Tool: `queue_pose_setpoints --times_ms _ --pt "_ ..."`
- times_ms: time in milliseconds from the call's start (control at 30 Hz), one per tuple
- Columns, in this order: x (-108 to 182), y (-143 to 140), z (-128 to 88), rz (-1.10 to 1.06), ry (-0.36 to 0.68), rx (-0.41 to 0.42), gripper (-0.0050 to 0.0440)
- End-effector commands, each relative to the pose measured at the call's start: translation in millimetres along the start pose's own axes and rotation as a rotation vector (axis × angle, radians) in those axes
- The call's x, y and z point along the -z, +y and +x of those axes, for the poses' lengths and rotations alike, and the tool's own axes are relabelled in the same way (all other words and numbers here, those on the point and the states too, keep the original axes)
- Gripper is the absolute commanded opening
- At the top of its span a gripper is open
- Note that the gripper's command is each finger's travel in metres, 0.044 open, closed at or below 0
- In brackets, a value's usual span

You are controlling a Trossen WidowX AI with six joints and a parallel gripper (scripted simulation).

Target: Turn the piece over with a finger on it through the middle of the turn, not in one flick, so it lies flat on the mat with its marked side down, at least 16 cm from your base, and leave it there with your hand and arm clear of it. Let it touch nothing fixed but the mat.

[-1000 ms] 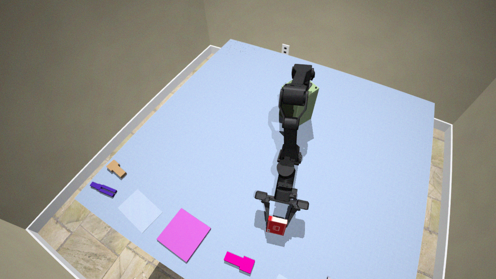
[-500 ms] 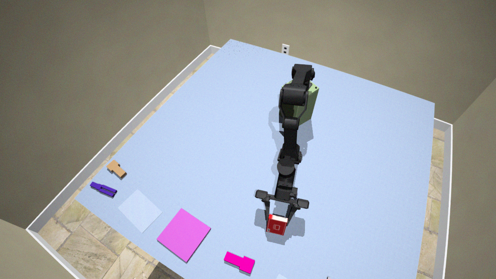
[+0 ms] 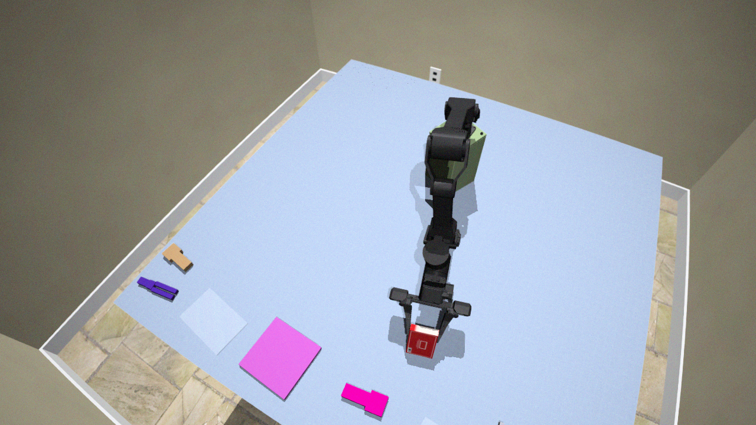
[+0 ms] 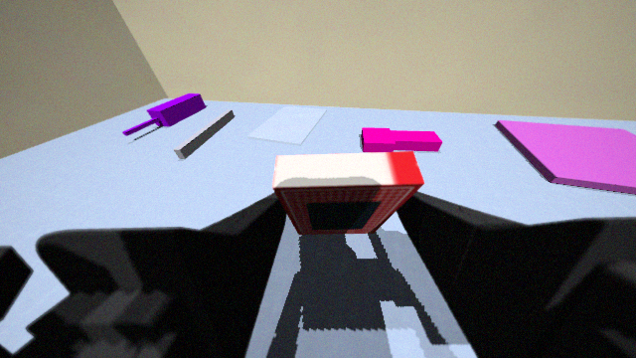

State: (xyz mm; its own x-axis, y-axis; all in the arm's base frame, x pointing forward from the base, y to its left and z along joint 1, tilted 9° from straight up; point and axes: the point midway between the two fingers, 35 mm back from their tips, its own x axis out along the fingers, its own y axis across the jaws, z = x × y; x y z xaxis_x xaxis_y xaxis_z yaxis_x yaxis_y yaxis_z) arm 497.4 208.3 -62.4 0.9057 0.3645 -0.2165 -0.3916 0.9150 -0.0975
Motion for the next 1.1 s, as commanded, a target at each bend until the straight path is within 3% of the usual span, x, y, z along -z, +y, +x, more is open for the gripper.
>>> queue_pose_setpoints --times_ms 0,1067 --pt "4.4 0.0 -1.4 -0.001 0.007 0.001 0.0000" --pt "9.3 0.0 -6.4 0.000 0.004 0.002 0.0000"
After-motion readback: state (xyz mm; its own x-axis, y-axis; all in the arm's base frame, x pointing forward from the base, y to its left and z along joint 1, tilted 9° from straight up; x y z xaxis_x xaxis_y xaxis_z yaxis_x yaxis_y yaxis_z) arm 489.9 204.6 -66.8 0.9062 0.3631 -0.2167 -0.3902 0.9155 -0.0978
